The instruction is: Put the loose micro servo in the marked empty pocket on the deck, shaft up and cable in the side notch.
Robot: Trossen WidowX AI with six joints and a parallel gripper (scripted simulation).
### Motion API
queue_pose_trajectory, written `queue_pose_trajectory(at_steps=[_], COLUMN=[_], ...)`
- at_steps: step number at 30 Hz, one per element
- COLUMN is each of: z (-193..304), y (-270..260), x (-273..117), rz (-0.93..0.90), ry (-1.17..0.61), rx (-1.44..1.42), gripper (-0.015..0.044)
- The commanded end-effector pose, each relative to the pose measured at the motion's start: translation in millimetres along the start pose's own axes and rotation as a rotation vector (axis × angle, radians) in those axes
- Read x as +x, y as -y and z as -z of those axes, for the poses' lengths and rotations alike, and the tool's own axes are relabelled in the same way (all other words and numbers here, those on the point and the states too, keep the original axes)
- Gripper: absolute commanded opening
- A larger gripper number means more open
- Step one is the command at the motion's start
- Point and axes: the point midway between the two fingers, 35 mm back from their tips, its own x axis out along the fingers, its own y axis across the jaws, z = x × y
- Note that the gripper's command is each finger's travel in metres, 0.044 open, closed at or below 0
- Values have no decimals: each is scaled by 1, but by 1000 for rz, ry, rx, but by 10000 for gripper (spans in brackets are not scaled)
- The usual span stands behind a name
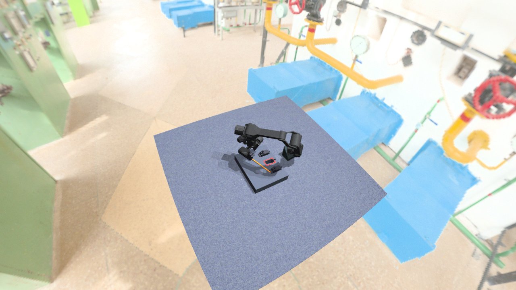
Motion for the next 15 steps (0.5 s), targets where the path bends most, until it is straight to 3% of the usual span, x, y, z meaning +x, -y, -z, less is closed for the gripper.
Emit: queue_pose_trajectory(at_steps=[1, 7, 13, 15], z=[0, 0, 0, 0], y=[-1, -1, -1, -1], x=[1, 1, 1, -1], rz=[-5, -5, -5, -5], ry=[-1, -1, -1, -1], rx=[3, 3, 3, 3], gripper=[282, 125, 85, 33])
